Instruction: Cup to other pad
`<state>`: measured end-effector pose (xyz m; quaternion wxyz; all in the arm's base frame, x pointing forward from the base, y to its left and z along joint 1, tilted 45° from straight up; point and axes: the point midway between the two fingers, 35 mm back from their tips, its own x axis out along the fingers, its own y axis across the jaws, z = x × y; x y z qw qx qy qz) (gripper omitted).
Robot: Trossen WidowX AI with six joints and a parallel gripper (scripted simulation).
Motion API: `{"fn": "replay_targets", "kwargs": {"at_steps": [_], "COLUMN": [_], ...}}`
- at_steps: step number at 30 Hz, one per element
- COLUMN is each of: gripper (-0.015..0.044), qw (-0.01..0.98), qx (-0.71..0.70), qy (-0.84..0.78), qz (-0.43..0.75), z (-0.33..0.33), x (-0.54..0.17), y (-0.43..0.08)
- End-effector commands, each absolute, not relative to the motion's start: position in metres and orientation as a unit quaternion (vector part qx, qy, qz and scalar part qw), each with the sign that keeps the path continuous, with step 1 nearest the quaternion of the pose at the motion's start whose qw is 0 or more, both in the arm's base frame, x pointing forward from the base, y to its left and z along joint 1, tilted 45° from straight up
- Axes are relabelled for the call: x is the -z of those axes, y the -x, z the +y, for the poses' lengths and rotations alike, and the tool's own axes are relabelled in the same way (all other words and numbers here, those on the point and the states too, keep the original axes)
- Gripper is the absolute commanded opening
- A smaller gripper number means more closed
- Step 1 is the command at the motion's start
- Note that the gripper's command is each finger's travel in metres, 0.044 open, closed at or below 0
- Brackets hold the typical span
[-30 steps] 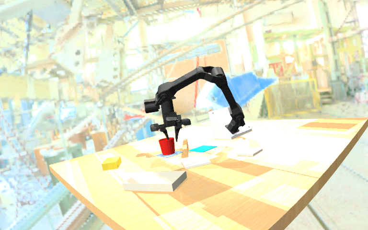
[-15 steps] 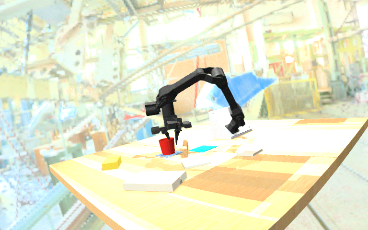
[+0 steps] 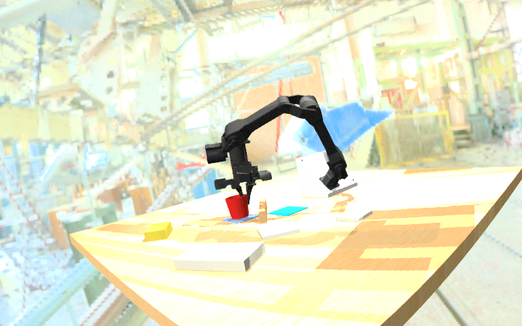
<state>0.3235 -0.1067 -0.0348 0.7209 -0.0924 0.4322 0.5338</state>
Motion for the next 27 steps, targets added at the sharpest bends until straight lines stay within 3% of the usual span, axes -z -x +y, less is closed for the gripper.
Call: {"fn": "replay_targets", "kwargs": {"at_steps": [1, 27], "gripper": [0.0000, 0.0000], "qw": [0.721, 0.721], "qx": [-0.533, -0.532], "qy": [0.096, 0.093], "qz": [0.432, 0.433], "z": [-0.115, -0.150], "x": [0.028, -0.009], "y": [-0.325, -0.316]}}
